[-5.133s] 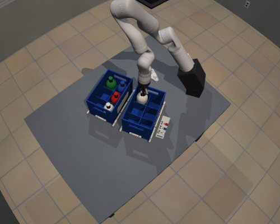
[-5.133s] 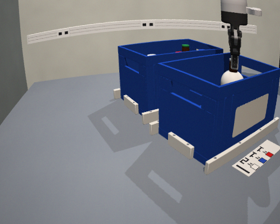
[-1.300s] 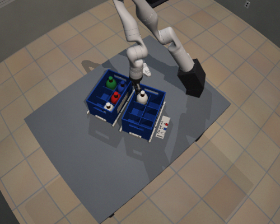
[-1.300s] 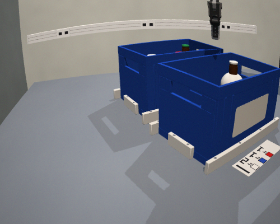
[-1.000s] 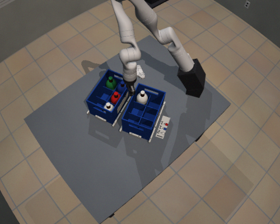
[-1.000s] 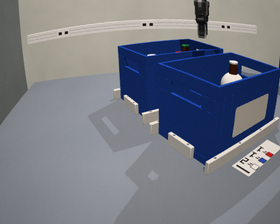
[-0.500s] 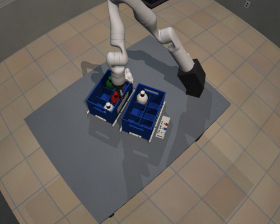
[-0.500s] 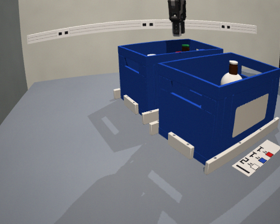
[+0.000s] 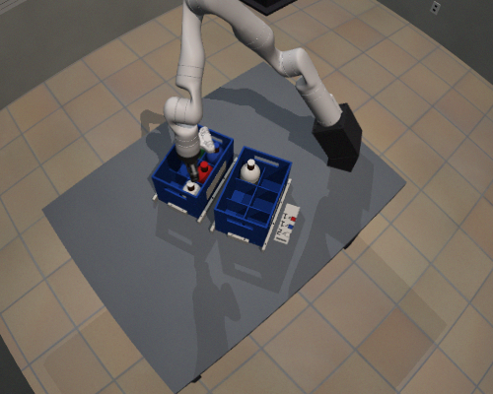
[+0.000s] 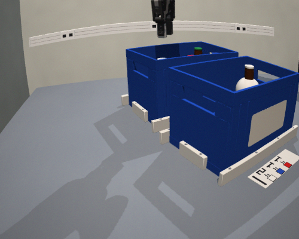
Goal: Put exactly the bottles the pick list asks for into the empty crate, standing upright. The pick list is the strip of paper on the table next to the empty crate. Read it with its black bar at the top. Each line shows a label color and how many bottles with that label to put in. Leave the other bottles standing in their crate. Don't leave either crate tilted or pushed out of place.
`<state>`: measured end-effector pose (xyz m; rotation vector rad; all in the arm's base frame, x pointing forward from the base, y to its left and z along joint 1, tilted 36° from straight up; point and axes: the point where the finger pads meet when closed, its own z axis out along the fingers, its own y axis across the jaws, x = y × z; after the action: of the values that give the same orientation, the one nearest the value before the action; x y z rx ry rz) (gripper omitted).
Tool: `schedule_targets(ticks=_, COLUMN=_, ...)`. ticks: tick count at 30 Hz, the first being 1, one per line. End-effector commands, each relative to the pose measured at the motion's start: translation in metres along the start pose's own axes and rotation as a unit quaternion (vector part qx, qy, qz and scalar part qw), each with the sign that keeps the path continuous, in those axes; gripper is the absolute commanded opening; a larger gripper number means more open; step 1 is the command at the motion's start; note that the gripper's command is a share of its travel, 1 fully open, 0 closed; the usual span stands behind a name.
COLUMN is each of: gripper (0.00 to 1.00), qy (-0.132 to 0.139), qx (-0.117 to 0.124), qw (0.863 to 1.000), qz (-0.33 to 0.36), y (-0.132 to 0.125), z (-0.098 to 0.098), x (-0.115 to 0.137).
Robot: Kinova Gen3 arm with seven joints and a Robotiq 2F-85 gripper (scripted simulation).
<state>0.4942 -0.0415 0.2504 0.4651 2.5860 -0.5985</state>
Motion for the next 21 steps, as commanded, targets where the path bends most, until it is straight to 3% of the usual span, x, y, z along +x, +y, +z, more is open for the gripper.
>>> schedule_targets(ticks=1, gripper=0.67, qy=0.001, qx=0.0, qw=1.0, qz=0.0, y=0.001, z=0.0, x=-0.006)
schedule_targets(ticks=21, gripper=0.67, qy=0.001, qx=0.0, qw=1.0, qz=0.0, y=0.001, z=0.014, x=-0.006)
